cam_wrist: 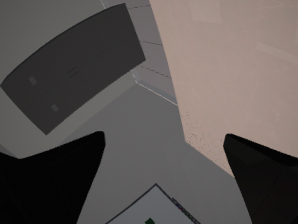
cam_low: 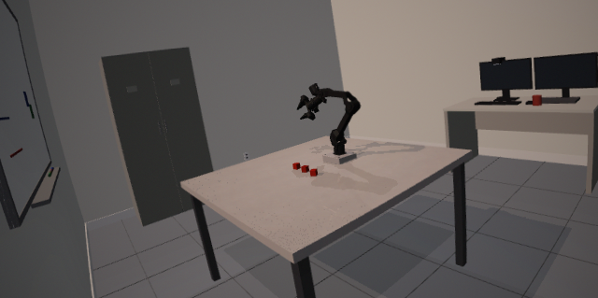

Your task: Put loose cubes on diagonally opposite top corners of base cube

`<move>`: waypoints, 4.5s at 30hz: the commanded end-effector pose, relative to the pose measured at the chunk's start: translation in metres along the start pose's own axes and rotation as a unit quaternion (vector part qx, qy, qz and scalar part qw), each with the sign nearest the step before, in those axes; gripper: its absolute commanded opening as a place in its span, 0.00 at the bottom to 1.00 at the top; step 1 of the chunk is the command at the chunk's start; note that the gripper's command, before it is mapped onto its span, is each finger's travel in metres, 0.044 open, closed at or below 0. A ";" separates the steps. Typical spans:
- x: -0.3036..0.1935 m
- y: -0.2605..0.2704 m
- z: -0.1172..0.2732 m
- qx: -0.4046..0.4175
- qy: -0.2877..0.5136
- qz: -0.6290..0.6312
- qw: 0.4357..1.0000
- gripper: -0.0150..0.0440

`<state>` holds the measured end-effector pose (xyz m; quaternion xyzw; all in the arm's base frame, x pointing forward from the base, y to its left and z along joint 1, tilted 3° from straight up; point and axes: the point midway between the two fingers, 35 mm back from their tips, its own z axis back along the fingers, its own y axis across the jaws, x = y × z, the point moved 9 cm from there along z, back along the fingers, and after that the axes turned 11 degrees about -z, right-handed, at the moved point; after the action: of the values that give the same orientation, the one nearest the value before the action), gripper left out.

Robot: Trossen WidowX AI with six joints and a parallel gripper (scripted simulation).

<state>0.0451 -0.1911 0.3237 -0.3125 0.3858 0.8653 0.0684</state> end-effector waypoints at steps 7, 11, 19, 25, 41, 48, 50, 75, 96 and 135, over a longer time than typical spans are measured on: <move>-0.015 -0.012 -0.028 -0.087 -0.005 0.078 0.993 0.70; -0.028 -0.024 -0.048 -0.150 -0.006 0.142 0.978 0.70; -0.057 -0.060 -0.081 -0.268 0.001 0.282 0.921 0.70; -0.079 -0.095 -0.100 -0.348 0.013 0.392 0.851 0.70; -0.126 -0.214 -0.114 -0.500 0.061 0.662 0.555 0.70; -0.120 -0.228 -0.121 -0.504 0.063 0.671 0.539 0.70; -0.110 -0.239 -0.130 -0.504 0.063 0.671 0.539 0.70; -0.070 -0.279 -0.160 -0.504 0.062 0.671 0.539 0.70; -0.061 -0.288 -0.167 -0.504 0.062 0.671 0.539 0.43; -0.129 -0.222 -0.113 -0.503 0.070 0.679 0.529 0.43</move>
<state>0.2816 -0.1034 0.2007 0.0017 -0.0175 0.6865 -0.7269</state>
